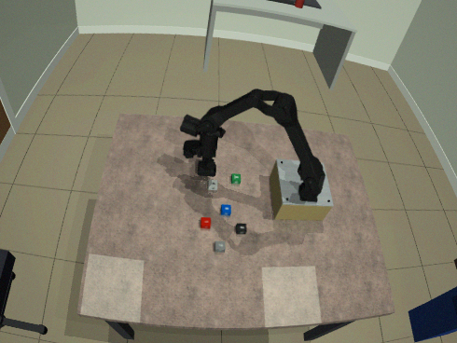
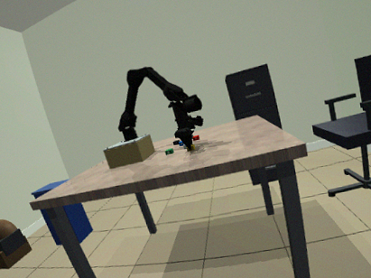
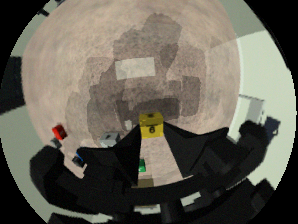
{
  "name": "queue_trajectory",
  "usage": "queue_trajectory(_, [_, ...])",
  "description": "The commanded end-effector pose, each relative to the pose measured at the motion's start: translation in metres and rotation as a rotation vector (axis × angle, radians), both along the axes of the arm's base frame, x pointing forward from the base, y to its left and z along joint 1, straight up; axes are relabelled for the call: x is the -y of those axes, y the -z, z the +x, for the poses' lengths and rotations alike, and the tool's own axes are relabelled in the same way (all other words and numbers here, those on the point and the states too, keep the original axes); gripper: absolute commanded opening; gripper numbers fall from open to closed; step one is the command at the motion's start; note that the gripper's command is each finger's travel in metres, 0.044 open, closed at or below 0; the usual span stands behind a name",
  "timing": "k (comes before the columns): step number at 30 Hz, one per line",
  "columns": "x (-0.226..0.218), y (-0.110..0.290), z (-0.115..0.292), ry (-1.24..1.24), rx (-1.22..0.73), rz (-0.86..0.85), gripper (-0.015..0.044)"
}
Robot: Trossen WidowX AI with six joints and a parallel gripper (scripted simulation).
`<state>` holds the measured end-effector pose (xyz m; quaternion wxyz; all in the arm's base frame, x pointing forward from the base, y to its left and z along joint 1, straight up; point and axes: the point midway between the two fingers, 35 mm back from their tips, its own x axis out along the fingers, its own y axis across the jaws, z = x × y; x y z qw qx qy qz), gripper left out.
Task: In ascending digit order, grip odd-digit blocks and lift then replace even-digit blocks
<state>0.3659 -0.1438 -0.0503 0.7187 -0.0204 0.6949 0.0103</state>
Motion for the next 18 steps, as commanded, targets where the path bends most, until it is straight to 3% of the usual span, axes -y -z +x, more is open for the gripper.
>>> queue_trajectory(1, [-0.0003,0.0005,-0.0001,-0.005,0.001,0.002,0.0120])
queue_trajectory(4, [-0.0003,0.0005,-0.0001,-0.005,0.001,0.002,0.0120])
queue_trajectory(15, [-0.0003,0.0005,-0.0001,-0.005,0.001,0.002,0.0400])
queue_trajectory(18, [-0.0002,-0.0024,0.0000,-0.005,0.001,0.002,0.0400])
